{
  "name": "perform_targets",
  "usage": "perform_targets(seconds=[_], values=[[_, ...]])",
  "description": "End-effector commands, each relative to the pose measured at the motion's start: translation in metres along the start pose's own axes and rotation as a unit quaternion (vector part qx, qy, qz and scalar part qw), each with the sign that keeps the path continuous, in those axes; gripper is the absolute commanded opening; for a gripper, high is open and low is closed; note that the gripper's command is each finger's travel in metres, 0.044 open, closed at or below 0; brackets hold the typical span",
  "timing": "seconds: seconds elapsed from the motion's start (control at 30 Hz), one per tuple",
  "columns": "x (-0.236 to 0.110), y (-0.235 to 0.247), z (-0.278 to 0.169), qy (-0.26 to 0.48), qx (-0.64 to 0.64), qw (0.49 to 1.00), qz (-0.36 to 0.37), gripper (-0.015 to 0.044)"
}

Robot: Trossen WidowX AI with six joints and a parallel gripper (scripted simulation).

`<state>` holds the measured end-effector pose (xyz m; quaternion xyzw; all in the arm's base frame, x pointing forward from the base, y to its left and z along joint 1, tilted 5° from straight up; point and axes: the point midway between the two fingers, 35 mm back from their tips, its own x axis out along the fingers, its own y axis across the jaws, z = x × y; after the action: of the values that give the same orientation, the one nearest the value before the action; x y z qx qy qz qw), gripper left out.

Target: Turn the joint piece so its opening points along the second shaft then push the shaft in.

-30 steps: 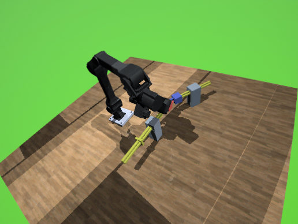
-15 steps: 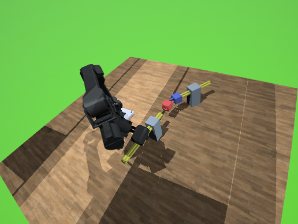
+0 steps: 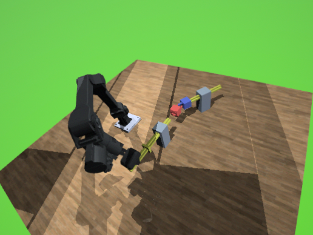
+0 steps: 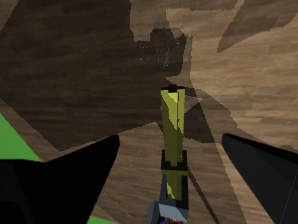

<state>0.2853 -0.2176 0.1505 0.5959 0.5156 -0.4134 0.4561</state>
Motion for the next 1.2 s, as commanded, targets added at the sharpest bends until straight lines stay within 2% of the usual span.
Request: perform_targets(seconds=[0.0, 0.23, 1.1, 1.17], values=[[0.019, -0.002, 0.001, -0.051, -0.009, 0.998, -0.024, 0.044], [0.046, -0.005, 0.004, -0.133, -0.02, 0.99, -0.049, 0.044], [0.073, -0.008, 0.011, -0.133, -0.02, 0.99, -0.049, 0.044], [0.073, -0.008, 0.011, -0.133, -0.02, 0.99, -0.049, 0.0387]])
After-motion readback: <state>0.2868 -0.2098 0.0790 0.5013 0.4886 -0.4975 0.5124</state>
